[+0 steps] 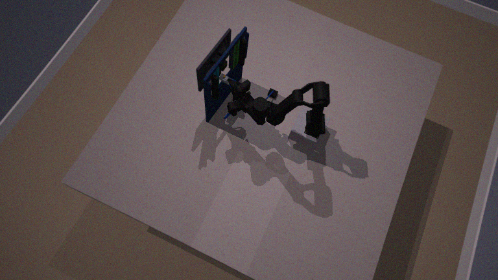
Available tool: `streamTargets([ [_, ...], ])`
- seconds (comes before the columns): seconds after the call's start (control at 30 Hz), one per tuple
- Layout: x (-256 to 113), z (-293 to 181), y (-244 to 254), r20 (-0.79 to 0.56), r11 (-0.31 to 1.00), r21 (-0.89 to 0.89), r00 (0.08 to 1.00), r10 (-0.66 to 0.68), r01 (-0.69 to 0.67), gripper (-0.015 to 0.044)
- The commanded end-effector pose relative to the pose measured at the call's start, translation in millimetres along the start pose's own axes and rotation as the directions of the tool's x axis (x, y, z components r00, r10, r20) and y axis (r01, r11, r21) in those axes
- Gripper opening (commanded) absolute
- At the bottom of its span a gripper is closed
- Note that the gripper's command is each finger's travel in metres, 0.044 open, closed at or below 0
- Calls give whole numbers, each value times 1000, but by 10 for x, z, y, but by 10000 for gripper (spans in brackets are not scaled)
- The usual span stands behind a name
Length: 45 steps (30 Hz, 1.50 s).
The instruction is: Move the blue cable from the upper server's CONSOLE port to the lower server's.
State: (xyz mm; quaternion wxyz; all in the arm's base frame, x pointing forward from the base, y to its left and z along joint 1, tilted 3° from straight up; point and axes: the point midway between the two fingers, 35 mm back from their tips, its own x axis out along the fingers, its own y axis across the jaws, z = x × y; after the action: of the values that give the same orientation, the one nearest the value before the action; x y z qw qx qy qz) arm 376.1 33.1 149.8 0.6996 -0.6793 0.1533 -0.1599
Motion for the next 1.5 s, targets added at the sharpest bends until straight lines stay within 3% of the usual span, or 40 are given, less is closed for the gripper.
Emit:
streamTargets([
  [0.0, 25, 15, -12, 4, 1000, 0, 1000, -4, 4, 0],
  [1.47, 146, 44, -5, 4, 1000, 1, 1000, -8, 8, 0],
])
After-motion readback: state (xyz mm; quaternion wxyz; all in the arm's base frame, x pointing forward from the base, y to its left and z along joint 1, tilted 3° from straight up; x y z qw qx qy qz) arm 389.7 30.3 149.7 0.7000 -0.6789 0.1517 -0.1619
